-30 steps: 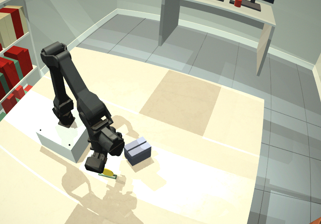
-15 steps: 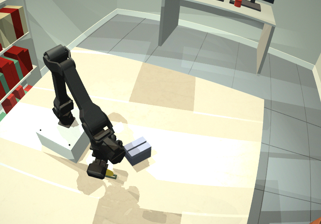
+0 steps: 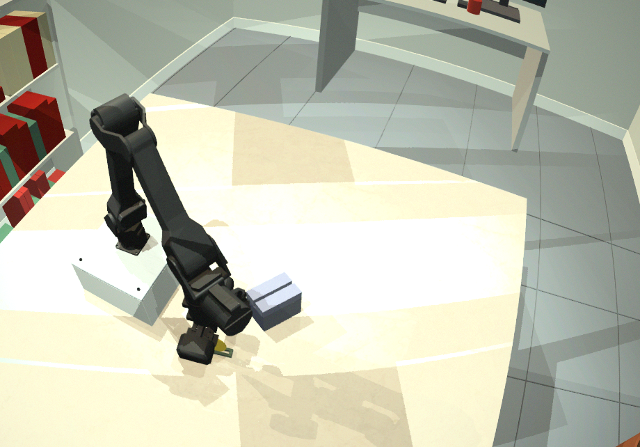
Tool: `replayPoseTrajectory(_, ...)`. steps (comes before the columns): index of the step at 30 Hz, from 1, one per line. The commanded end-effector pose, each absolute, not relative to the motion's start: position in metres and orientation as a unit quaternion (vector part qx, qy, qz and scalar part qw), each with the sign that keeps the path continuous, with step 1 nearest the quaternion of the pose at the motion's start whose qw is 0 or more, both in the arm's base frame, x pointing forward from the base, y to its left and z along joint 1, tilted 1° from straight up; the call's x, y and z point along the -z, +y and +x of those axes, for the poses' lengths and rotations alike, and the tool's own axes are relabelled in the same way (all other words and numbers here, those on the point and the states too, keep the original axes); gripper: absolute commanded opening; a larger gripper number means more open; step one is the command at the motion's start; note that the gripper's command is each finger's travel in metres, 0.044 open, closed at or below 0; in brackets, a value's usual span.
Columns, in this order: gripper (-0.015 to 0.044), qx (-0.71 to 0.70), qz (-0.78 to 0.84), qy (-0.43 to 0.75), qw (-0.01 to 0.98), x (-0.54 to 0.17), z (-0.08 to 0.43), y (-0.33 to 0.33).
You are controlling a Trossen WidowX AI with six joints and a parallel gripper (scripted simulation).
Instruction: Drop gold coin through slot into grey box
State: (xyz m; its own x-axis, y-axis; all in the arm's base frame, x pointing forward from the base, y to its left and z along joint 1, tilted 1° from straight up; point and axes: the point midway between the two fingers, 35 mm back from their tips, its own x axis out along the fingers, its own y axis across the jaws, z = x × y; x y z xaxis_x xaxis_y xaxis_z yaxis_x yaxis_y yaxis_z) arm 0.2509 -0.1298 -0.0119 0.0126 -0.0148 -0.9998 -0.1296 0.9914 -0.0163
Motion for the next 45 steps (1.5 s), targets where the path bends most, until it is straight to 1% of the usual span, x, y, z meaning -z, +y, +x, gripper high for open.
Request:
replayPoseTrajectory(1,0.0161,-0.044,-0.049,0.704,0.707,0.021,0.25,-0.128)
replayPoseTrajectory(23,0.0161,-0.044,-0.049,0.704,0.707,0.053,0.248,-0.127)
replayPoseTrajectory(29,0.0003,-0.044,-0.049,0.704,0.707,0.053,0.248,-0.127)
replayPoseTrajectory(45,0.0,-0.044,-0.049,0.704,0.707,0.042,0.25,-0.128)
